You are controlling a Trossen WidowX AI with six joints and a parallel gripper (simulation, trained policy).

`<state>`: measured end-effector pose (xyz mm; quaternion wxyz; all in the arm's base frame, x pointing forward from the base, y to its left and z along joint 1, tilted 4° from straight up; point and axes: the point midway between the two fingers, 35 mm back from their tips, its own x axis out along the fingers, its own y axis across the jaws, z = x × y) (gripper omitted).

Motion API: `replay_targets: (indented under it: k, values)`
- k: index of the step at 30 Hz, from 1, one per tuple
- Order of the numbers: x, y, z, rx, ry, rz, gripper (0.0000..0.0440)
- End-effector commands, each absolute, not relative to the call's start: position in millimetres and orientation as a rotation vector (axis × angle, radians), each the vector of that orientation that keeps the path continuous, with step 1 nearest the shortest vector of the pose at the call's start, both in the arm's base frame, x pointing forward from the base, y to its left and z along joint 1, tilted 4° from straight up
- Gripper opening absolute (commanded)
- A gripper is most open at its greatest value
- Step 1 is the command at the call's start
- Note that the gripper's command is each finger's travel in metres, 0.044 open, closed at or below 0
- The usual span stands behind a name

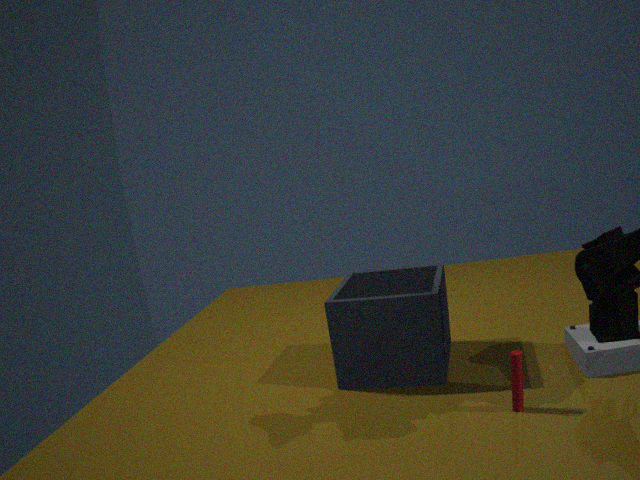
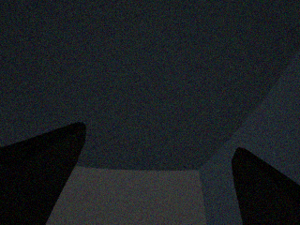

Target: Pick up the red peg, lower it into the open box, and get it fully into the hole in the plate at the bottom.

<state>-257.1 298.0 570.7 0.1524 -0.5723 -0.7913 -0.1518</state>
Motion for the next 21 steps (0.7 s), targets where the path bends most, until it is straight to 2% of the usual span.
replay_targets:
  k: [1, 3, 21]
  values:
    - [-256, 296, 574, -1.634, -2.262, -0.448, 0.0420]
    - [-251, 291, 583, -1.613, -2.237, -0.468, 0.0440]
    - [-160, 231, 654, -1.553, -1.885, -0.718, 0.0440]
